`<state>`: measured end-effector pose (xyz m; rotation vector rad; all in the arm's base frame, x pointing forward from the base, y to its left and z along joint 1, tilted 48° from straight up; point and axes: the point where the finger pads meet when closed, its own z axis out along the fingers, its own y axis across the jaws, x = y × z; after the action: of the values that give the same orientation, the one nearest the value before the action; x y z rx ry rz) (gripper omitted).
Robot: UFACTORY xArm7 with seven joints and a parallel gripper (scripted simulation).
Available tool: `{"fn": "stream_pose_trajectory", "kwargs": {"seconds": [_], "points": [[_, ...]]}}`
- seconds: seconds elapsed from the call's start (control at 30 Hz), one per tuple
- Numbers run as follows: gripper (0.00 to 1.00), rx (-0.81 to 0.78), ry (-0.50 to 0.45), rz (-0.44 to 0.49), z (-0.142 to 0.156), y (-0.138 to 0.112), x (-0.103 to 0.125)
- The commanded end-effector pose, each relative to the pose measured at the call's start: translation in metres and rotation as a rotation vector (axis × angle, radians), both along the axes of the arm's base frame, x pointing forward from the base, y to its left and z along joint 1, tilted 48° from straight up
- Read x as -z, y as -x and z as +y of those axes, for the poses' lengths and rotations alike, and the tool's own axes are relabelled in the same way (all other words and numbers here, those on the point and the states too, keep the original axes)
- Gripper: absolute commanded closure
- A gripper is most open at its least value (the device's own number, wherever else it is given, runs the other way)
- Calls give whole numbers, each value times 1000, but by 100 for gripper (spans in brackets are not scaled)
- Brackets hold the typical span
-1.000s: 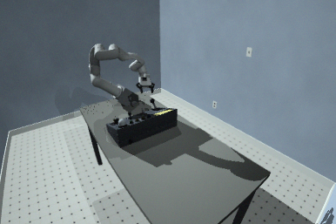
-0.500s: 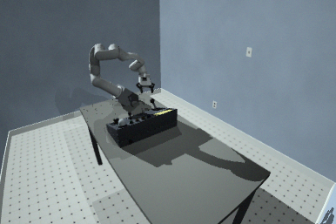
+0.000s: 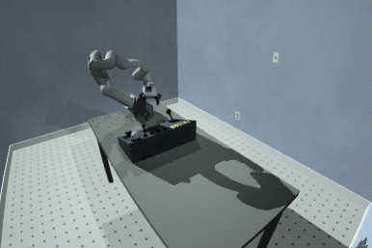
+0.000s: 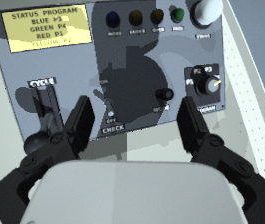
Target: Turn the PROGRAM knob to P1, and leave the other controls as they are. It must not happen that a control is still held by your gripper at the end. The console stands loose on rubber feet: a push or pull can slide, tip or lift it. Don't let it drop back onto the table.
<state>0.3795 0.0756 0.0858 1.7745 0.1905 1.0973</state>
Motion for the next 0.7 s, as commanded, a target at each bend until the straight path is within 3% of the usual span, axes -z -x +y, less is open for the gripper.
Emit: {"fn": "stream_pose_trajectory", "kwargs": {"seconds": [0.0,0.13,0.2,0.3,0.67], "points": [[0,-12,-8,5,-22,3,-36],[0,-9,-10,9,-50,12,-59],[0,-9,-10,9,-50,12,-59],[0,-8,-16,16,-73,24,-72],[0,-12,-28,29,-99,42,-79]]}}
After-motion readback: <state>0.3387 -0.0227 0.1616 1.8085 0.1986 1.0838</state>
